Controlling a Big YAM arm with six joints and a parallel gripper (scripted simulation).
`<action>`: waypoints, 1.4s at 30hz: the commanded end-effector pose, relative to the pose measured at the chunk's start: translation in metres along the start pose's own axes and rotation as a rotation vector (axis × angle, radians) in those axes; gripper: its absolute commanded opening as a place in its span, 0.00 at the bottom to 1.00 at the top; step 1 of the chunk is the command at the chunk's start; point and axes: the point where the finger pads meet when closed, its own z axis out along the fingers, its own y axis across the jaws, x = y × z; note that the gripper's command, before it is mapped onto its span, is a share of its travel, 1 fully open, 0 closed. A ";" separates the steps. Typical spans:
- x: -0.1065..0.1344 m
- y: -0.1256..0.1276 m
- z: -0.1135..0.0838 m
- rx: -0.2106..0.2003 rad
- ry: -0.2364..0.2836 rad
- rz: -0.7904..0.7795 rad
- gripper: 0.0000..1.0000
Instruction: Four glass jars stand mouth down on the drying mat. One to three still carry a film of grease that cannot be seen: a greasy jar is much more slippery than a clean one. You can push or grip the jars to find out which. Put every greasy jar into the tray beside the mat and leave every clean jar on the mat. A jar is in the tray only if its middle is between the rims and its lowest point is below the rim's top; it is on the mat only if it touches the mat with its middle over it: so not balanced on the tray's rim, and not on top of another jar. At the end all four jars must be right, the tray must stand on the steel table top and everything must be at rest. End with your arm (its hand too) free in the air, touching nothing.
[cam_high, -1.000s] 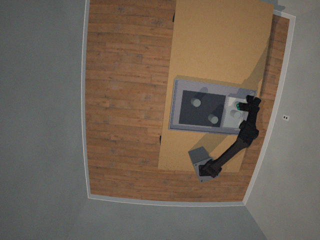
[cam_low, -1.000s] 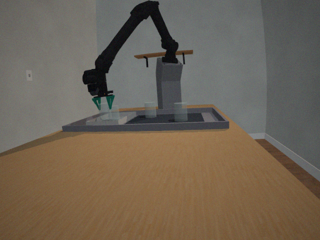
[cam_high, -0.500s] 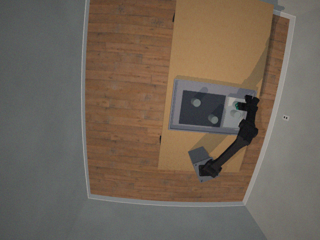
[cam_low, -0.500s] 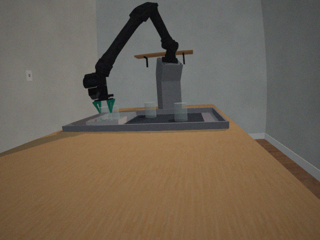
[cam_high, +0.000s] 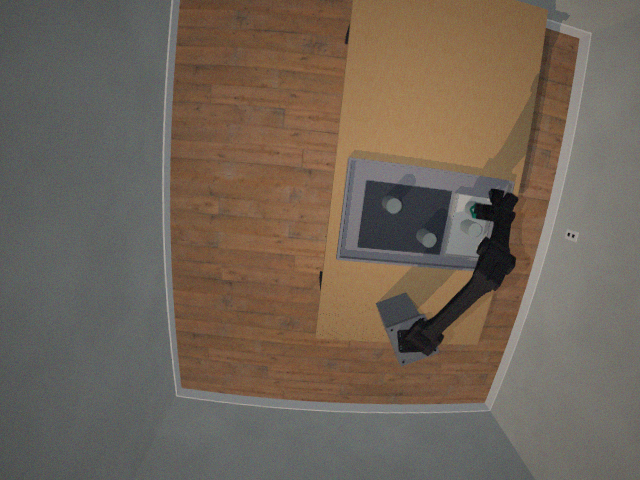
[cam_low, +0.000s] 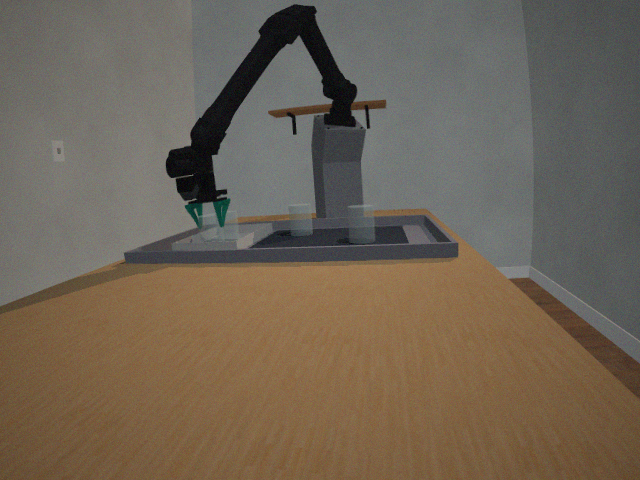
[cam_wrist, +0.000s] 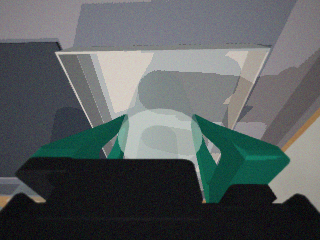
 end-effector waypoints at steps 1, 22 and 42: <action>-0.031 -0.003 -0.006 0.023 -0.046 -0.023 0.00; -0.031 -0.003 -0.006 0.023 -0.046 -0.023 1.00; -0.027 -0.001 -0.077 0.023 -0.046 -0.023 1.00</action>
